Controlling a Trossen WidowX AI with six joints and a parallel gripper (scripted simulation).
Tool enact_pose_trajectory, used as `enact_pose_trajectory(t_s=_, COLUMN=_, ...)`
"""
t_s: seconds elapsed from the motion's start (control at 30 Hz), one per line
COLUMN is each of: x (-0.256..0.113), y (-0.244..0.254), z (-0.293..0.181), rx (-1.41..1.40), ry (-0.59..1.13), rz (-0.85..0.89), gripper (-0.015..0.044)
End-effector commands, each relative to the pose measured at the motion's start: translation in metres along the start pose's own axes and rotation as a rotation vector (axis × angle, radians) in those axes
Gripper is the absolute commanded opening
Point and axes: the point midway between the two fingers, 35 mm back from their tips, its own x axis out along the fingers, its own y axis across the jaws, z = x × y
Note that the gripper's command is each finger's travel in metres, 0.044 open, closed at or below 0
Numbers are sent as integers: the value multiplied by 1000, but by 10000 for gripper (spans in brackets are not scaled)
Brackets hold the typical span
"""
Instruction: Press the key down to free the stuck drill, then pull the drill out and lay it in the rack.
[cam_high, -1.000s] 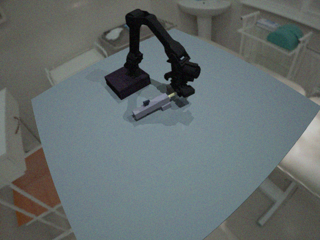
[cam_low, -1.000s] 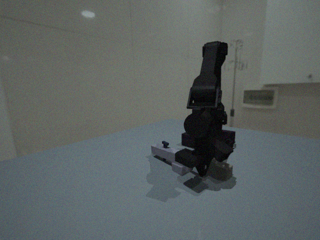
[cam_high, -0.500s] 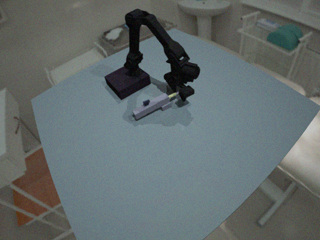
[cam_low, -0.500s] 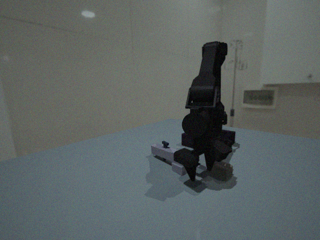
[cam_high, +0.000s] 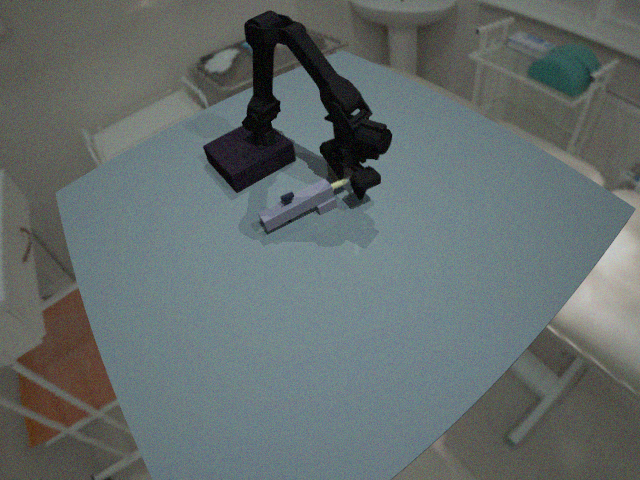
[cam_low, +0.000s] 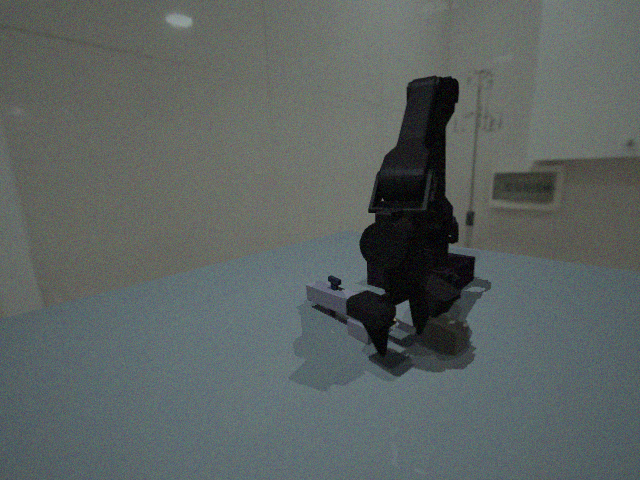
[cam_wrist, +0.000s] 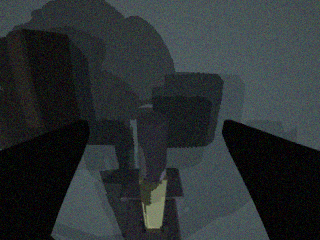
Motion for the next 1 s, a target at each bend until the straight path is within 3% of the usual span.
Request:
enact_pose_trajectory(t_s=0.0, x=1, y=1, z=-2, rx=-3, ry=0, rz=2, gripper=440)
enact_pose_trajectory(t_s=0.43, x=4, y=2, z=-7, rx=-3, ry=0, rz=2, gripper=440)
enact_pose_trajectory(t_s=0.93, x=2, y=0, z=-6, rx=0, ry=0, rz=-1, gripper=46)
enact_pose_trajectory(t_s=0.97, x=2, y=0, z=-6, rx=0, ry=0, rz=-1, gripper=40)
